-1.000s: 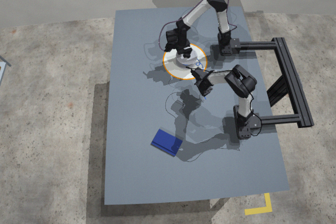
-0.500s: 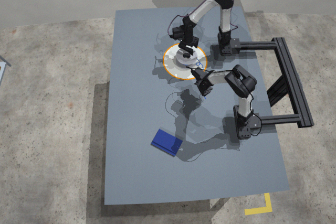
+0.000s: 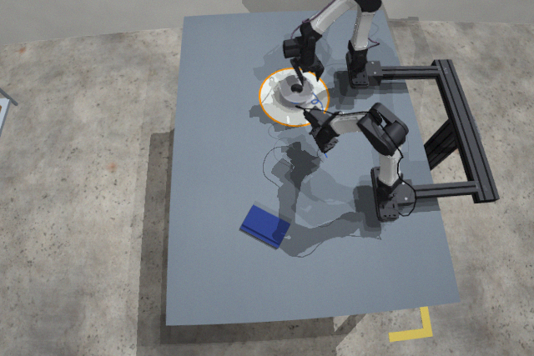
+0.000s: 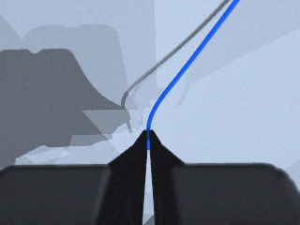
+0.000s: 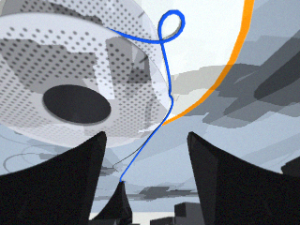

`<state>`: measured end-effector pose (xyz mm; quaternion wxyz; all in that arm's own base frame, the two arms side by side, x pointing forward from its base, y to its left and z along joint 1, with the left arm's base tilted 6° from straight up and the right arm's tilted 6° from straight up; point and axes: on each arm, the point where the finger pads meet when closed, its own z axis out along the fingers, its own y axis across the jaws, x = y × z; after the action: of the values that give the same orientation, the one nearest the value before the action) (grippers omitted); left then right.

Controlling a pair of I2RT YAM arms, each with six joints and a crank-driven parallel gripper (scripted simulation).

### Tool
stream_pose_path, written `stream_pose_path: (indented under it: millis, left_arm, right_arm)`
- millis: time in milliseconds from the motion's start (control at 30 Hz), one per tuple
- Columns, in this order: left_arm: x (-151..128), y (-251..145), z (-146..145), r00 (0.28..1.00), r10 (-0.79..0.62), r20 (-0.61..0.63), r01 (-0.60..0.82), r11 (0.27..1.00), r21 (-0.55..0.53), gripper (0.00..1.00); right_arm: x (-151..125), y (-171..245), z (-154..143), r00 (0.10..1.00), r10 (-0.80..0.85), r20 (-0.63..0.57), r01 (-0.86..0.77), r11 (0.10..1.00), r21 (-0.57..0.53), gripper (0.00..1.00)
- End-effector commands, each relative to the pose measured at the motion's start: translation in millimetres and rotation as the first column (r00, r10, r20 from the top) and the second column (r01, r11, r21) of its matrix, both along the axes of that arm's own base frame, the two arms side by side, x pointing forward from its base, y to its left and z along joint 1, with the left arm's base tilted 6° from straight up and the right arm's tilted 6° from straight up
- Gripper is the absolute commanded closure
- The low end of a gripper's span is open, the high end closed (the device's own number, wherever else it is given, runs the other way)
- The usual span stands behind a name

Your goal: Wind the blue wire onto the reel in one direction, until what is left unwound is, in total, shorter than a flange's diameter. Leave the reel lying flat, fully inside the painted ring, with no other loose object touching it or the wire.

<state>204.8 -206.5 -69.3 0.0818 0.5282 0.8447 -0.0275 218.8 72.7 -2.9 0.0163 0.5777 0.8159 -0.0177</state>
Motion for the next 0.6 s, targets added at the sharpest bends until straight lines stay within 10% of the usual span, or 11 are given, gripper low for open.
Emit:
stream_pose_path:
  millis: [0, 567]
  left_arm:
    - [4.5, -7.3, 4.9, 1.0, -0.009, 0.023, 0.01, 1.0, -0.02, 1.0]
    - [4.2, -5.6, 4.3, 1.0, -0.009, 0.023, 0.01, 1.0, -0.02, 1.0]
  right_arm:
    - [14.6, 3.7, 1.9, 0.992, -0.109, 0.066, 0.111, 0.994, -0.016, 0.23]
    - [10.4, 2.1, -3.4, 0.992, -0.109, 0.066, 0.111, 0.994, -0.016, 0.23]
